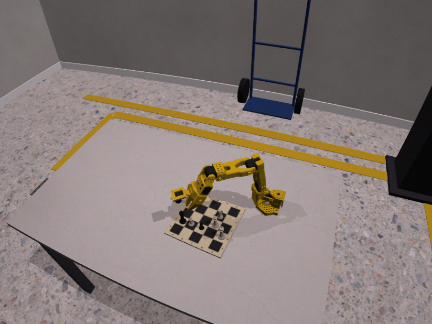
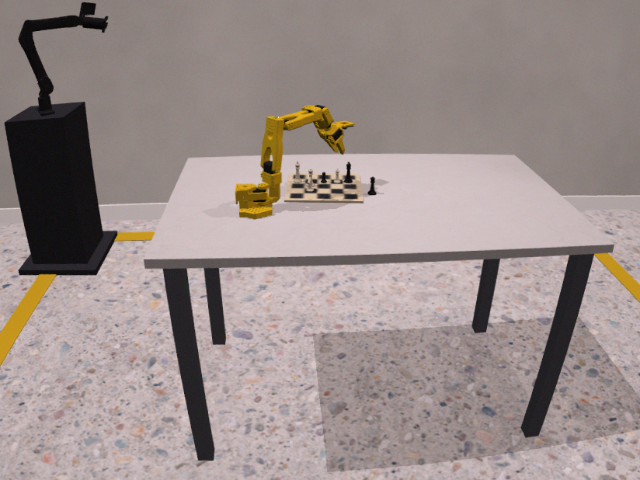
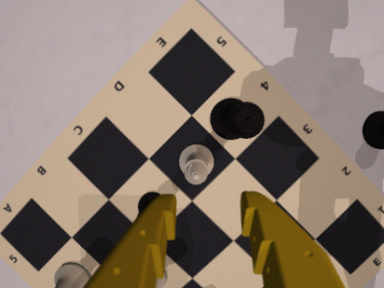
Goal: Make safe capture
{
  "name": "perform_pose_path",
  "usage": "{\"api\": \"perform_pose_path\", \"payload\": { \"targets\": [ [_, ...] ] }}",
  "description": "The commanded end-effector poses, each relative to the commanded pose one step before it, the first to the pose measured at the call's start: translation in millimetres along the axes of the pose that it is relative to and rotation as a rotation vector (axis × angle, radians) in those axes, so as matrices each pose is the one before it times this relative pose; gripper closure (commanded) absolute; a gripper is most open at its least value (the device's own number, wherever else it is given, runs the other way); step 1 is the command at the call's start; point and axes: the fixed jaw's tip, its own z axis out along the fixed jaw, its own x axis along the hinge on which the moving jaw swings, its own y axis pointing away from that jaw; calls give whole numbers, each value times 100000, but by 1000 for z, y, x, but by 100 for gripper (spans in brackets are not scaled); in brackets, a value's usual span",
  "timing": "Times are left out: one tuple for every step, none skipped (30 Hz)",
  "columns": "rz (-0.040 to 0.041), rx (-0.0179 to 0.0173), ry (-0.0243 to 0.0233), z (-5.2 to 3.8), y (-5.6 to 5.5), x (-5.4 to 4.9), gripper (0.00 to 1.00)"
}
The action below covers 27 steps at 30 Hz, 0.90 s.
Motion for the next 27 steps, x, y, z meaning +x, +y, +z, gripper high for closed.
{"api": "perform_pose_path", "payload": {
  "targets": [
    [-461,-655,-3494,-3919,3158,-1504,90],
    [0,0,1,1,-1,1,90],
    [0,0,-1,-1,1,-1,90],
    [0,0,1,1,-1,1,90],
    [0,0,0,0,0,0,90],
    [0,0,0,0,0,0,90],
    [0,0,-1,-1,1,-1,90],
    [-6,-3,1,21,18,41,90],
    [-32,-20,1,116,109,230,90],
    [-68,-42,4,249,230,496,90],
    [-100,-62,4,363,338,732,90],
    [-118,-73,6,430,398,877,90],
    [-118,-74,5,428,399,885,90],
    [-100,-62,6,362,336,758,90],
    [-68,-42,3,245,229,518,90],
    [-32,-20,2,116,107,246,90],
    [-6,-4,0,19,19,41,90],
    [0,0,1,1,-1,1,90],
    [0,0,-1,-1,1,-1,90],
    [0,0,1,1,-1,1,90],
    [0,0,-1,-1,1,-1,90],
    [0,0,0,0,0,0,90],
    [0,0,0,0,0,0,90],
    [0,0,1,6,-1,4,90],
    [0,0,-1,37,1,19,90],
    [0,0,1,98,-1,52,90],
    [0,0,-1,181,0,94,90]
  ]
}}
